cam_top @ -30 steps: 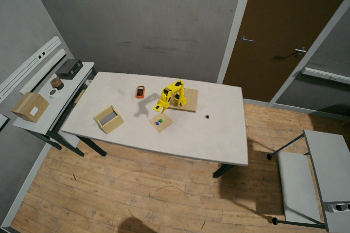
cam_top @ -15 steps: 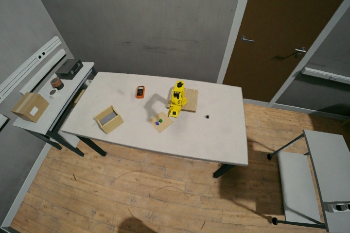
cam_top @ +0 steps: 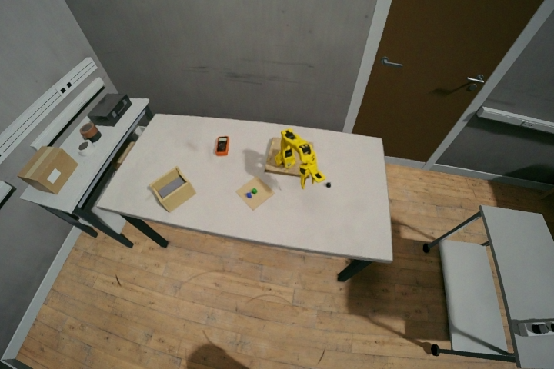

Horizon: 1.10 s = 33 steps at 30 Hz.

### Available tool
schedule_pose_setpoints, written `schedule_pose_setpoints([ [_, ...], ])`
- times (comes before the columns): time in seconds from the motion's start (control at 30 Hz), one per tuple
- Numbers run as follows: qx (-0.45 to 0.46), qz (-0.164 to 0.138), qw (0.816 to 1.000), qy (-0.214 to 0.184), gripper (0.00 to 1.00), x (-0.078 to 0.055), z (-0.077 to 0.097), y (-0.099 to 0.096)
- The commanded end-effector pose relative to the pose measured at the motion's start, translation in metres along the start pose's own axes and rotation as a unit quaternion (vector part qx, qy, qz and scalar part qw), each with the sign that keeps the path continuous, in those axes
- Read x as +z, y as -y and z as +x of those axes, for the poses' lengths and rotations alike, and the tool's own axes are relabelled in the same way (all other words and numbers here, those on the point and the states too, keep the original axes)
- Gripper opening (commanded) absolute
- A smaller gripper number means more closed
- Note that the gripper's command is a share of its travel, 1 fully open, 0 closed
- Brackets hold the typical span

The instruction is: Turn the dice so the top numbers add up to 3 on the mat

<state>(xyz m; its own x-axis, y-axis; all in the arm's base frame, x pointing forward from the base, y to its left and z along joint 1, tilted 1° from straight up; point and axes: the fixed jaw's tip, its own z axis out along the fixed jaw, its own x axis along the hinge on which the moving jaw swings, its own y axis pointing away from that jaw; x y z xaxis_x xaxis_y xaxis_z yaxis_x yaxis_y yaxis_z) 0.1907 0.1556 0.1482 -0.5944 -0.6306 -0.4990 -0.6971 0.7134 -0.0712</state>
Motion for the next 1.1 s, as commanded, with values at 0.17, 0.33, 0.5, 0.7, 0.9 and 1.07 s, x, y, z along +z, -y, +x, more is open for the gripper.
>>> schedule_pose_setpoints([
  [0.17,-0.141,-0.073,0.987,0.006,0.28,-0.002,-0.007,-0.073],
  [0.33,-0.220,-0.112,0.969,0.014,0.28,-0.009,-0.001,-0.113],
  [0.5,-0.276,-0.140,0.951,0.021,0.28,-0.016,0.008,-0.142],
  [0.7,-0.304,-0.154,0.940,0.024,0.28,-0.020,0.013,-0.156],
  [0.9,-0.323,-0.164,0.932,0.026,0.28,-0.023,0.017,-0.166],
  [1.07,-0.326,-0.165,0.931,0.026,0.28,-0.024,0.018,-0.167],
])
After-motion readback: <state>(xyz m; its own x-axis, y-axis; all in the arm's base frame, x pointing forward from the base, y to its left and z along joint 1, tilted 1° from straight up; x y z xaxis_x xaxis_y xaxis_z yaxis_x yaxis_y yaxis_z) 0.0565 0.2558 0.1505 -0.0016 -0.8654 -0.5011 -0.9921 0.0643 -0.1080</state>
